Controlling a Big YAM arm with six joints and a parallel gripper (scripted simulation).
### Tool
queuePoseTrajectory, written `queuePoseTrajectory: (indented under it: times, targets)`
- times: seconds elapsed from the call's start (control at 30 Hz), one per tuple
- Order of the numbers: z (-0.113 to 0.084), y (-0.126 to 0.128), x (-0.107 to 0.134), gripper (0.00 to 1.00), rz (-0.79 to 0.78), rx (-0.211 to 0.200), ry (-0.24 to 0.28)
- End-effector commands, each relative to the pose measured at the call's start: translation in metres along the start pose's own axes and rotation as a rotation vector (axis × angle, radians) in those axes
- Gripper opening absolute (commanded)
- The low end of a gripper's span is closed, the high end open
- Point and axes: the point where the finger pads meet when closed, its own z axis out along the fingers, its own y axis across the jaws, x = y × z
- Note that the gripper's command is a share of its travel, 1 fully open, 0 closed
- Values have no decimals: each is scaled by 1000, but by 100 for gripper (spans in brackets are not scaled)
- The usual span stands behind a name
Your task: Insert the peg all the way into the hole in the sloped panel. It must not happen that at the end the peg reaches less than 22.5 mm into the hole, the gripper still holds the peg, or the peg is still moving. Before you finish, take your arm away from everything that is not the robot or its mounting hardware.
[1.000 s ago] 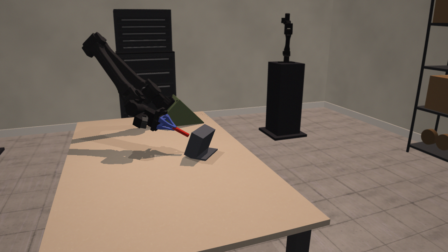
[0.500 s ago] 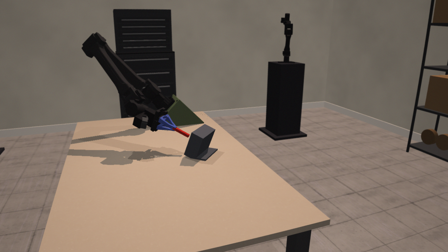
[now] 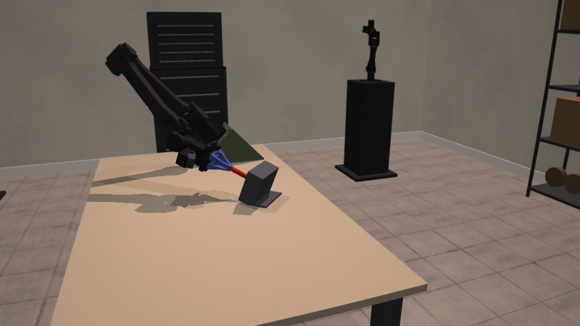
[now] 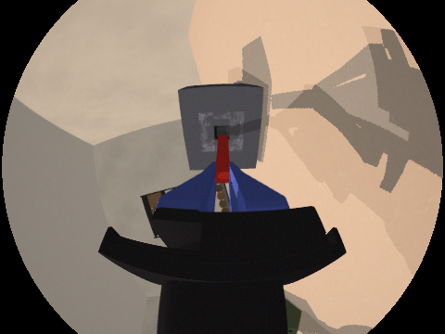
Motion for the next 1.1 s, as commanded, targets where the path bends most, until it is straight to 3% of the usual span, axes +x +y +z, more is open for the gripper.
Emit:
queuePoseTrajectory:
  times: [0.0, 1.07]
  targets:
    - [6, 19, -25, 0, -31, -29, -42]
    - [1, 15, -13, 0, -31, -29, -41]
